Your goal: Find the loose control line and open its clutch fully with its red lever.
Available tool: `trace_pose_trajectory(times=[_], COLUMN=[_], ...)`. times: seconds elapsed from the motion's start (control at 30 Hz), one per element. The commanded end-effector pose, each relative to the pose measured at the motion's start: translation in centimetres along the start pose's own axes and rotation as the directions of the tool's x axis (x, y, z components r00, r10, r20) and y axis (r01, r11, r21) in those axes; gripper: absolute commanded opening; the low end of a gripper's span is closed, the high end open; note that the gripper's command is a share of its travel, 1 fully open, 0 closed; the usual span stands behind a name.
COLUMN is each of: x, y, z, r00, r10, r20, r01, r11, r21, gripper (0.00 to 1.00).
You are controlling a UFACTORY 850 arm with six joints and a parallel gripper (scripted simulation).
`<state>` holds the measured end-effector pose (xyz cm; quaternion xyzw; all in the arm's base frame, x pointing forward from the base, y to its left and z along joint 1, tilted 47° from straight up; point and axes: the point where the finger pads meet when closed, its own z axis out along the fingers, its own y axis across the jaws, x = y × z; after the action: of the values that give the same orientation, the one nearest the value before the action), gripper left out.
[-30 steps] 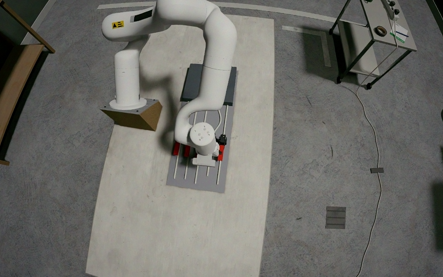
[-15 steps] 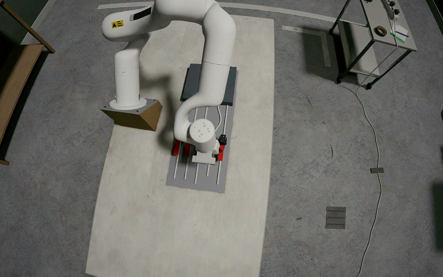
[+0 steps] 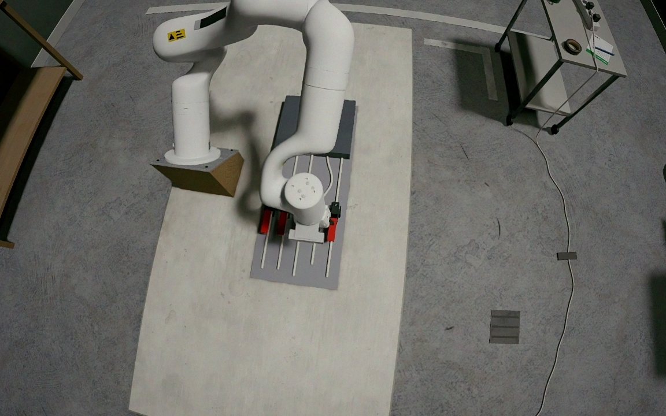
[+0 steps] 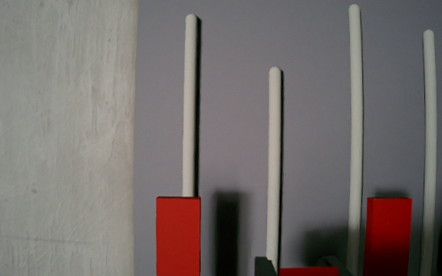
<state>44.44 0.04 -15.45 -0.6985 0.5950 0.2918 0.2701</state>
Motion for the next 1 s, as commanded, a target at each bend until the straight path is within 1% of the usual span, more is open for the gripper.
trace_pose_trajectory(times=[0.0,0.6,0.97], x=[-0.5,-1.7,-3.0], y=[0.0,0.0,0.0], z=[-0.6,-1.6,-2.3], r00=[1.0,1.0,1.0], r10=[0.0,0.0,0.0], r20=[0.0,0.0,0.0], r01=[0.0,0.0,0.0], r11=[1.0,1.0,1.0], r21=[0.001,0.001,0.001], gripper=[0.0,0.0,0.0])
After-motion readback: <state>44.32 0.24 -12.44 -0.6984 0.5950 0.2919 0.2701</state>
